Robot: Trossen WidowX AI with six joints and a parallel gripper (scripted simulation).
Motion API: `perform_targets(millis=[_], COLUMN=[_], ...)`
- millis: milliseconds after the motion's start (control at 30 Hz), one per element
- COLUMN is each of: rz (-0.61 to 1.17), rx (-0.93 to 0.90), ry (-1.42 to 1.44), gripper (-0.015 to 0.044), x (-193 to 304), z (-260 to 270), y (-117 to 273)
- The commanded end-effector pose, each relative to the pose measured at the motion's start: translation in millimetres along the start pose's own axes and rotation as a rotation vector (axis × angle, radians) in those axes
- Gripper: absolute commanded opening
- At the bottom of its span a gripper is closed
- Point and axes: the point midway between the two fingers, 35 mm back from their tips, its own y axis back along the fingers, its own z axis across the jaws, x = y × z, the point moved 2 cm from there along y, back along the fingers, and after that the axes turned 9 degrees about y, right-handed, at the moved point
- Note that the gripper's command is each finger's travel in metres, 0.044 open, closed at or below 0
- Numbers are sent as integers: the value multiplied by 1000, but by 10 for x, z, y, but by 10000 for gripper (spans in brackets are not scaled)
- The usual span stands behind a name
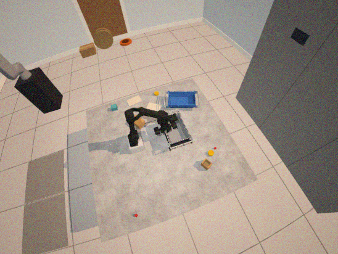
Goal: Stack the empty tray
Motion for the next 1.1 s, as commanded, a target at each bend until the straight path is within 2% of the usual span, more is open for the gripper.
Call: perform_targets(millis=[0,933,1067], rz=[-4,-4,-4], rx=[-20,-20,-20], ry=[1,1,1], gripper=[0,0,59], x=[-7,-7,-7], z=[41,41,41], y=[-33,-33,-33])
